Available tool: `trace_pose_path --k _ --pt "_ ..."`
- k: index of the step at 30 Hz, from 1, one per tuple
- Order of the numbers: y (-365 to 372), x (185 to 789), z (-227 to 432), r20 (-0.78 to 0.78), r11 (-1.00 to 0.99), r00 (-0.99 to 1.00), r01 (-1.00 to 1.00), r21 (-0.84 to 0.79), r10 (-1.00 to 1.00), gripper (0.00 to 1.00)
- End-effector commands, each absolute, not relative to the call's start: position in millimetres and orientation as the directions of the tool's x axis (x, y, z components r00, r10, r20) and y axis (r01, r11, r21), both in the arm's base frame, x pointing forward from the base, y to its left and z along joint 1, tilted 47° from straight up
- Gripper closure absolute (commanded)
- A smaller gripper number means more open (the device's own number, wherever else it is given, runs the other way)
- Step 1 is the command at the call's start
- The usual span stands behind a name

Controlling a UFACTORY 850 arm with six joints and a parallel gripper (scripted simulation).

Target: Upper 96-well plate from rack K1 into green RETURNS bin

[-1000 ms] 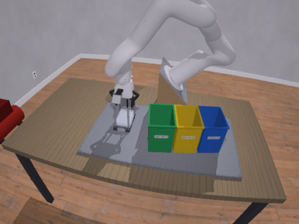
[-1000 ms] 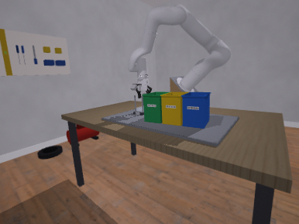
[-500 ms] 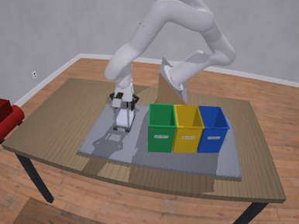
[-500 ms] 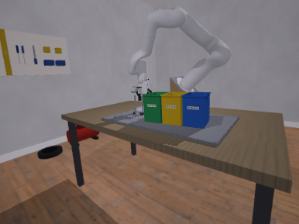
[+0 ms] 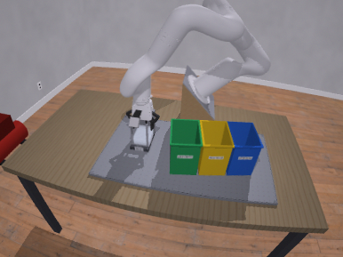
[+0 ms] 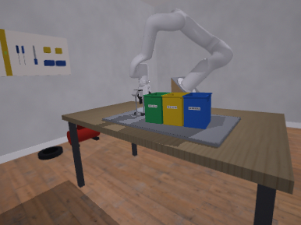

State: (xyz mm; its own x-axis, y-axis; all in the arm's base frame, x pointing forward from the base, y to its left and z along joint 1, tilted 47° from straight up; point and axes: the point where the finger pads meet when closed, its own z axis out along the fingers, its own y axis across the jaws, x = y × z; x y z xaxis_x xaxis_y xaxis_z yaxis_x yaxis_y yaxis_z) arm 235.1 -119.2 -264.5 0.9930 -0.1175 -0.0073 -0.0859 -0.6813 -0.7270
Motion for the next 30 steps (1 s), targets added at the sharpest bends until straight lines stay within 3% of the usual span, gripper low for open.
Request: trace_pose_path --k 1,30 --pt "-115.6 236.3 -268.8 -0.006 -0.682 0.993 -0.086 -0.726 -0.118 0.00" --pt "-105.0 237.5 -278.9 -0.006 -0.682 0.993 -0.086 -0.726 -0.118 0.00"
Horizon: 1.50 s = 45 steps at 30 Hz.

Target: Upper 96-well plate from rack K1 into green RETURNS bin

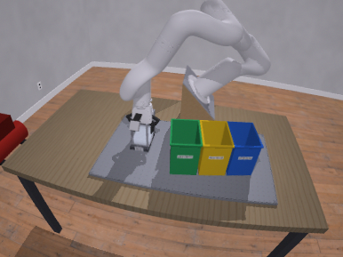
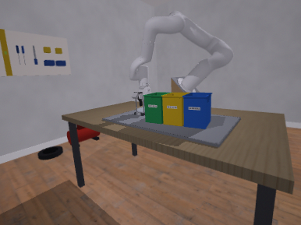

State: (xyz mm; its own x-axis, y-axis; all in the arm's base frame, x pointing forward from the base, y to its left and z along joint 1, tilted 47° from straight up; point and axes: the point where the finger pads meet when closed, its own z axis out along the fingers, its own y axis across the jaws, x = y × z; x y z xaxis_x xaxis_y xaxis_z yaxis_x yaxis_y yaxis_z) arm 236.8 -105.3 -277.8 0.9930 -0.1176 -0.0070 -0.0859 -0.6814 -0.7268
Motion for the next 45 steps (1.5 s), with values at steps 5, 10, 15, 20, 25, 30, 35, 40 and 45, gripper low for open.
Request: trace_pose_path --k 5,10,15,20,25,30,35,40,45 --pt "-102.6 237.8 -281.2 -0.006 -0.682 0.993 -0.086 -0.726 -0.118 0.00" --pt "-100.6 238.0 -283.1 -0.006 -0.682 0.993 -0.086 -0.726 -0.118 0.00" --pt "-98.7 238.2 -284.9 -0.006 -0.682 0.993 -0.086 -0.726 -0.118 0.00" --pt "-96.3 238.5 -287.2 -0.006 -0.682 0.993 -0.086 -0.726 -0.118 0.00" --pt "-95.8 238.5 -287.6 -0.006 -0.682 0.993 -0.086 -0.726 -0.118 0.00" --pt "-95.8 238.5 -287.6 -0.006 -0.682 0.993 -0.086 -0.726 -0.118 0.00" --pt "-95.9 238.6 -287.6 -0.006 -0.682 0.993 -0.085 -0.726 -0.118 0.00" --pt "-96.3 238.5 -287.2 -0.006 -0.682 0.993 -0.086 -0.726 -0.118 1.00" --pt "-96.3 238.5 -287.2 -0.006 -0.682 0.993 -0.086 -0.726 -0.118 1.00"
